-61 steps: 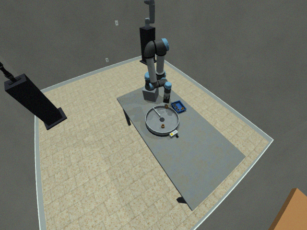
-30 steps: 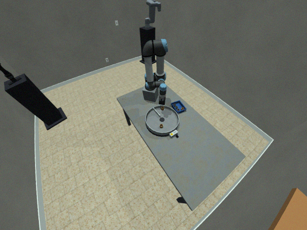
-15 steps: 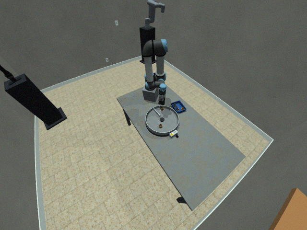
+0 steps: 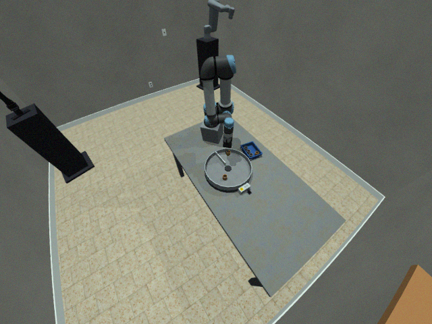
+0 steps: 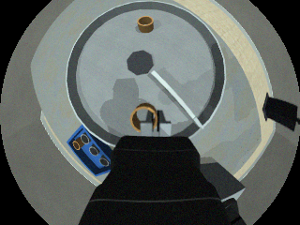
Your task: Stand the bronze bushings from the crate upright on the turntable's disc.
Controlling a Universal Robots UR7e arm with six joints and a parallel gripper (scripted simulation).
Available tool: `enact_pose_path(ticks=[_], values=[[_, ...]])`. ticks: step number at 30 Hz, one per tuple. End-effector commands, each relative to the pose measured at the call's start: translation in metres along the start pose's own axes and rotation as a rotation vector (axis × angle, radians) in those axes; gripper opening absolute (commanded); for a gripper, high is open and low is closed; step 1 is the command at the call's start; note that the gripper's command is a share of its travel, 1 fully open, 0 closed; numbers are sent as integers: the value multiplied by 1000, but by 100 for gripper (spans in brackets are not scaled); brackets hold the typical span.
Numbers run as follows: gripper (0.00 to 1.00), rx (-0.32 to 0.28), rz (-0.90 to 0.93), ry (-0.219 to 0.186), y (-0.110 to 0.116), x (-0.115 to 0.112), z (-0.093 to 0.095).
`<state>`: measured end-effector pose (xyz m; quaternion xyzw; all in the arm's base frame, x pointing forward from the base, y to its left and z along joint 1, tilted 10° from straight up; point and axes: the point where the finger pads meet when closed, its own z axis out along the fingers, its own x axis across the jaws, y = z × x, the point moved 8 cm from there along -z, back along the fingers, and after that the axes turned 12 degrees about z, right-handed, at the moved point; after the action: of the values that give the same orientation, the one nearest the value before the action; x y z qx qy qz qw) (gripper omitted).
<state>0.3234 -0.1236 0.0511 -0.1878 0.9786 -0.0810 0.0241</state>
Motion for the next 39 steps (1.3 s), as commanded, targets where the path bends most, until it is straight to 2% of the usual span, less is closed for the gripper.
enact_pose_path(ticks=[1,18,31,39], values=[[0,1,0,-1,0,0,0],[0,1,0,-1,0,0,1],[0,1,0,-1,0,0,24],[0,1,0,-1,0,0,26]])
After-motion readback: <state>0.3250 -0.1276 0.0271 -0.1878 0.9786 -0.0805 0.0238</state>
